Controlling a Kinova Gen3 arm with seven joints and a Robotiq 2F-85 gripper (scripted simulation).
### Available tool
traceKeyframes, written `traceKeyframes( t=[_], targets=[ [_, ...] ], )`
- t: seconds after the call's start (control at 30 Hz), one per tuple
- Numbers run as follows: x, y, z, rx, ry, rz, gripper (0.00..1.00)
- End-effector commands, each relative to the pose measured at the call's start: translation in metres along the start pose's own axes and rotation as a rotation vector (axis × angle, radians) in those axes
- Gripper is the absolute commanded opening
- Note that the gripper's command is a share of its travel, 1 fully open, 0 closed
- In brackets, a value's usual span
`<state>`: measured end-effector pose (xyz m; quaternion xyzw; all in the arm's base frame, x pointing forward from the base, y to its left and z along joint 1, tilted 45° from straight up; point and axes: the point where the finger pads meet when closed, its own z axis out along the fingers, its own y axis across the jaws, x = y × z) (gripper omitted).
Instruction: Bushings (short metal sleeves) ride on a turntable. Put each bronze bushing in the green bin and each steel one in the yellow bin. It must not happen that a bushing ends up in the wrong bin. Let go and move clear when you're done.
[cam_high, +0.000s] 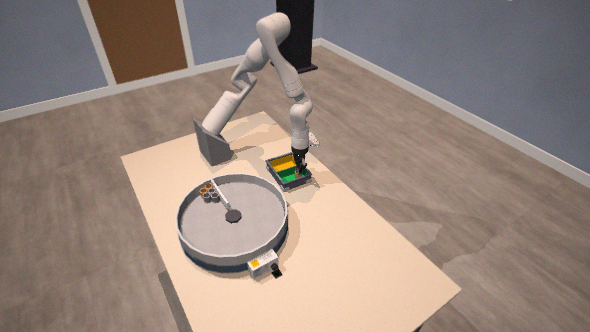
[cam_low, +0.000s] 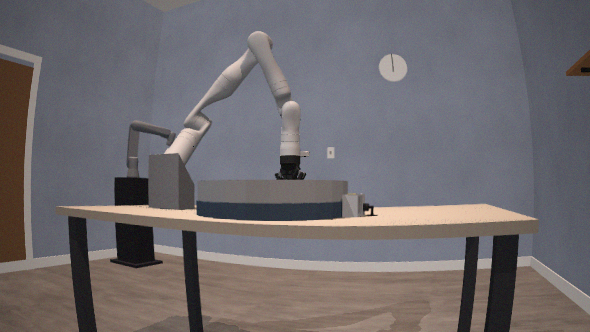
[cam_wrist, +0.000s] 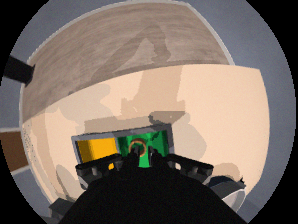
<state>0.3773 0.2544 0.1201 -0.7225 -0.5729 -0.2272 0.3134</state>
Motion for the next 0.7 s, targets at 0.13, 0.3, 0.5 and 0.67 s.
traceKeyframes(
  t=[0.13, 0.3, 0.5, 0.67],
  targets=[
    [0.000, 0.001, -0.056, -0.003, 0.000, 0.002, 0.16],
    [0.000, 0.001, -0.089, -0.003, 0.000, 0.003, 0.16],
    [0.000, 0.001, -0.112, -0.003, -0.001, 0.004, 0.16],
    [0.000, 0.001, -0.112, -0.003, -0.001, 0.004, 0.16]
  ],
)
